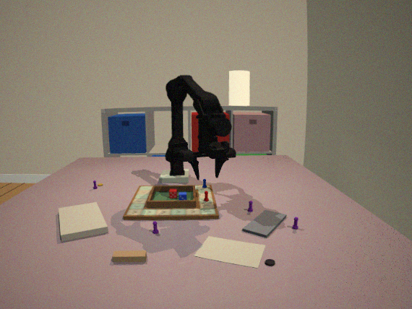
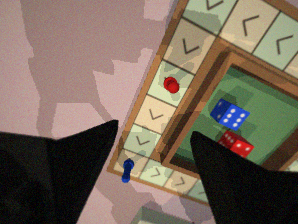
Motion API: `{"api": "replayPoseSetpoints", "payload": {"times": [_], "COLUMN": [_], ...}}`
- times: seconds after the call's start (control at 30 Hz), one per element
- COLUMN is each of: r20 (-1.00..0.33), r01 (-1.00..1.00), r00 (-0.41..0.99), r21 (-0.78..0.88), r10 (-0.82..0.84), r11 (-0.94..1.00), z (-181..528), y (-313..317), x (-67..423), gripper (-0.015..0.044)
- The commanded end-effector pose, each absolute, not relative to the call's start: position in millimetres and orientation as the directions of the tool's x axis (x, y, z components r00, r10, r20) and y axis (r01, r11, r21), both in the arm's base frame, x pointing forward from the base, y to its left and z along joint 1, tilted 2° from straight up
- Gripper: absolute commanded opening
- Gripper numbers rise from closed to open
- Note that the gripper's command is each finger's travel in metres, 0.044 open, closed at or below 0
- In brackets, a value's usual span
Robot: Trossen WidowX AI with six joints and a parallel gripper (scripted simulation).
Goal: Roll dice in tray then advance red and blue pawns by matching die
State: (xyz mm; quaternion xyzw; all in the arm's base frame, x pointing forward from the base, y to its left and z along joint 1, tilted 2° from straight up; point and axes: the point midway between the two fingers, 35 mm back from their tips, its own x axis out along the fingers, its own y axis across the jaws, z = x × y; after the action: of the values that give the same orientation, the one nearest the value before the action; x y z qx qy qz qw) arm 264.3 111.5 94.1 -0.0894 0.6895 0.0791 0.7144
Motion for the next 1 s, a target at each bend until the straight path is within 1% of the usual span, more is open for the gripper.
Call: {"api": "replayPoseSetpoints", "payload": {"times": [0.0, 0.03, 0.17, 0.23, 0.53, 0.97], "r20": [-1.000, -1.000, -1.000, -1.000, -1.000, -1.000], "r01": [-0.010, 0.062, 0.344, 0.428, 0.438, 0.438], "r00": [0.026, 0.025, 0.022, 0.021, 0.021, 0.021], "r21": [-0.015, -0.013, -0.007, -0.005, -0.005, -0.005], "r10": [-0.015, -0.015, -0.015, -0.015, -0.015, -0.015], "r11": [1.000, 0.998, 0.939, 0.904, 0.899, 0.899], "z": [94.7, 94.6, 90.8, 88.5, 88.3, 64.4], "y": [114.5, 114.6, 111.5, 109.4, 109.8, 109.8], "x": [225.6, 214.6, 172.7, 160.3, 161.1, 162.2], "gripper": [0.0230, 0.0204, 0.0200, 0.0200, 0.0200, 0.0200]}}
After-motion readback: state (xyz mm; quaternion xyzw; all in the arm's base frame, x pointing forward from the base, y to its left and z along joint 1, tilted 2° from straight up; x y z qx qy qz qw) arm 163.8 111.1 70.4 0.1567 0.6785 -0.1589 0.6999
